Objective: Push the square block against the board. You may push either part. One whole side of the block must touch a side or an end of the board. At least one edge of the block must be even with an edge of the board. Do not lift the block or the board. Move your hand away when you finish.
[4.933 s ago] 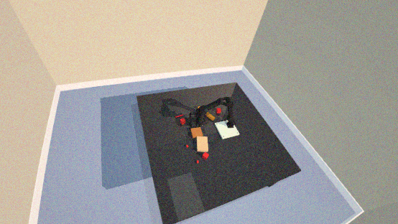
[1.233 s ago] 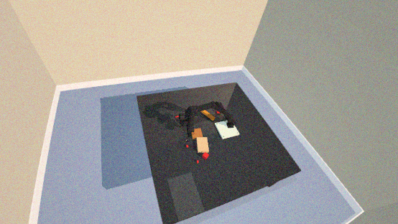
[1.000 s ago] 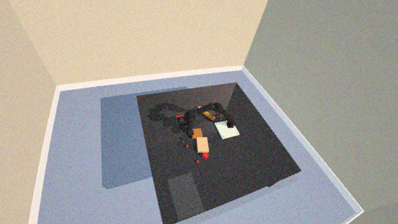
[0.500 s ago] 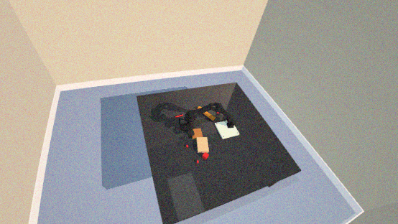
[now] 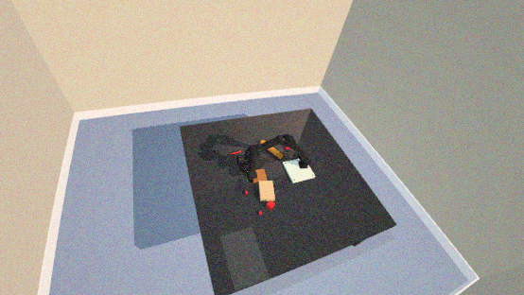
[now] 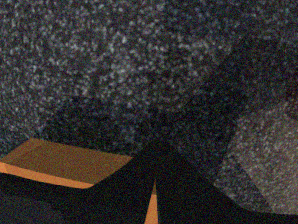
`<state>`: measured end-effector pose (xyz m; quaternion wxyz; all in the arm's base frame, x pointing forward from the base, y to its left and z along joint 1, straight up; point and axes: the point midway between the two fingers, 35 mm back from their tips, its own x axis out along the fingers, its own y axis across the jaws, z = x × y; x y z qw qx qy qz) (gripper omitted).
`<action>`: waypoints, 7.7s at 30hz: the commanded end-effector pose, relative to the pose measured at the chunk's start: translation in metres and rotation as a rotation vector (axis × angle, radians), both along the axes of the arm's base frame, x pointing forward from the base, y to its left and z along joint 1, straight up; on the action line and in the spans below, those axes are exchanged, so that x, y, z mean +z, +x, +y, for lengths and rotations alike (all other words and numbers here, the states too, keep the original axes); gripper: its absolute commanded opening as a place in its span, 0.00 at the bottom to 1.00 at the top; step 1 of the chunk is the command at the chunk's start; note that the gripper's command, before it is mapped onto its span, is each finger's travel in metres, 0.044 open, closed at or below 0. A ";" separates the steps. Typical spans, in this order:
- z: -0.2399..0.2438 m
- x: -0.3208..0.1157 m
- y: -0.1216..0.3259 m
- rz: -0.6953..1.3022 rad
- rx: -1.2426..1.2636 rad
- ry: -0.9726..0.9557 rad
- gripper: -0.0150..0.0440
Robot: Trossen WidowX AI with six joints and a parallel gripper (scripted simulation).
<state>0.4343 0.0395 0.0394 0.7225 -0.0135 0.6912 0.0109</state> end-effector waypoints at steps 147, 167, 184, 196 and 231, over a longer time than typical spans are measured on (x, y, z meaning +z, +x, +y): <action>0.033 -0.004 -0.037 0.007 -0.100 0.011 0.25; 0.034 -0.005 -0.052 0.008 -0.100 0.011 0.25; 0.033 -0.002 -0.026 0.006 -0.100 0.011 0.25; 0.031 -0.002 -0.007 0.004 -0.100 0.011 0.25; 0.001 0.054 -0.040 -0.008 0.499 -0.013 0.25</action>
